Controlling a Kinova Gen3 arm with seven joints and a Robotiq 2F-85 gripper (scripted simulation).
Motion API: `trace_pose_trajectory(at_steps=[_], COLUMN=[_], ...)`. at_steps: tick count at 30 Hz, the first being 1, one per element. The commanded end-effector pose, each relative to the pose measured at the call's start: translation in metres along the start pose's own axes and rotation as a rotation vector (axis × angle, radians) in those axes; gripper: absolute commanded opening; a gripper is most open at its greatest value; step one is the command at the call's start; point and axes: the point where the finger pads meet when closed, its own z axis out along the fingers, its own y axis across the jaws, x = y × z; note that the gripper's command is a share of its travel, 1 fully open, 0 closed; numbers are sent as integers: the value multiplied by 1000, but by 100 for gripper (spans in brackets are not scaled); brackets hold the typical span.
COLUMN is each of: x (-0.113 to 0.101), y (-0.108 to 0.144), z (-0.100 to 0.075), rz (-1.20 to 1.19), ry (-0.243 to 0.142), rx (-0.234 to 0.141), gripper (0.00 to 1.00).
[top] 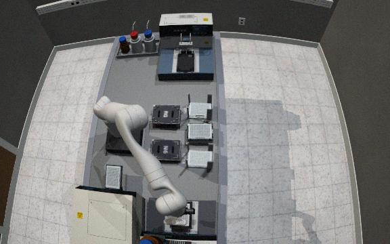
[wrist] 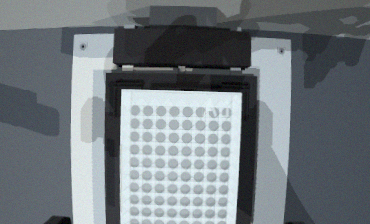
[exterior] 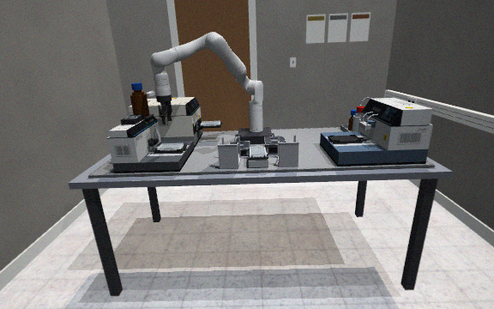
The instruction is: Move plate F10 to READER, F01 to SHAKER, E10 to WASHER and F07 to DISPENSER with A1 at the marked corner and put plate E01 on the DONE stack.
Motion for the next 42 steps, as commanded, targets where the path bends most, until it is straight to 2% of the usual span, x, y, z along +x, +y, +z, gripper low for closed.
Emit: trace_pose_trajectory(at_steps=[1,39,42], x=[0,0,-10], y=[0,0,-1], z=[-3,-3,-4], rz=[0,0,-134], ry=[3,3,9], rx=[1,1,0], gripper=[100,100,100])
